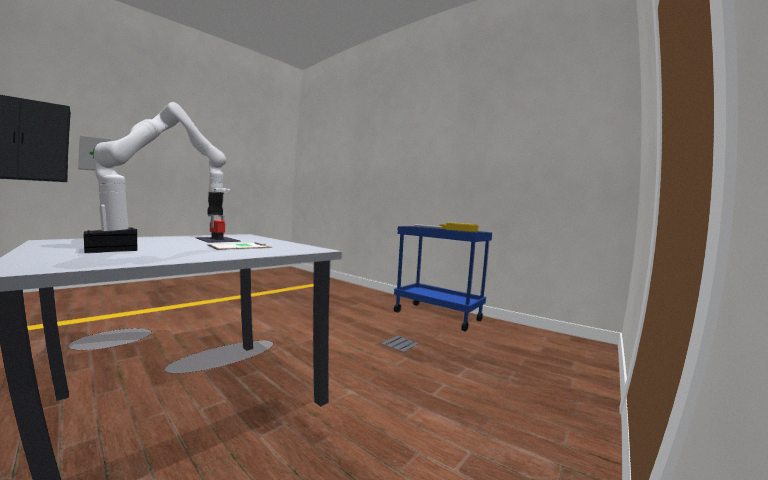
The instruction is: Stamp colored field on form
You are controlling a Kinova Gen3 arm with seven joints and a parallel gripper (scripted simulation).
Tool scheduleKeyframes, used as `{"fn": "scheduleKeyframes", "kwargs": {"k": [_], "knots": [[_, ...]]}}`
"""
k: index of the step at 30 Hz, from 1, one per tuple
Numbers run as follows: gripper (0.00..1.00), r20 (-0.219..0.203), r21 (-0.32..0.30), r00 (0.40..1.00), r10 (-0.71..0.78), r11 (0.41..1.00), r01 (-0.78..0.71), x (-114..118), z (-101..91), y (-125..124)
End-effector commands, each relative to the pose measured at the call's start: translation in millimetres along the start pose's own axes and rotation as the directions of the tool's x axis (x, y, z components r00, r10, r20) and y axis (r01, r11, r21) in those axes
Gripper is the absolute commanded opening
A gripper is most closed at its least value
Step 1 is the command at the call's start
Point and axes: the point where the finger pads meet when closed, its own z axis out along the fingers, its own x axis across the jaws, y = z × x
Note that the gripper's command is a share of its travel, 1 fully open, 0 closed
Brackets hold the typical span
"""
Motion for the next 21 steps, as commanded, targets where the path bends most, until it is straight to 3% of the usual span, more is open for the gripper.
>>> {"fn": "scheduleKeyframes", "kwargs": {"k": [1, 21], "knots": [[1.0, 0.002, 0.0, 1.0, 0.0, 1.0, 0.0, -0.6, -0.4, 0.0], [1.0, 0.002, 0.0, 1.0, 0.0, 1.0, 0.0, -0.6, 2.4, 0.0]]}}
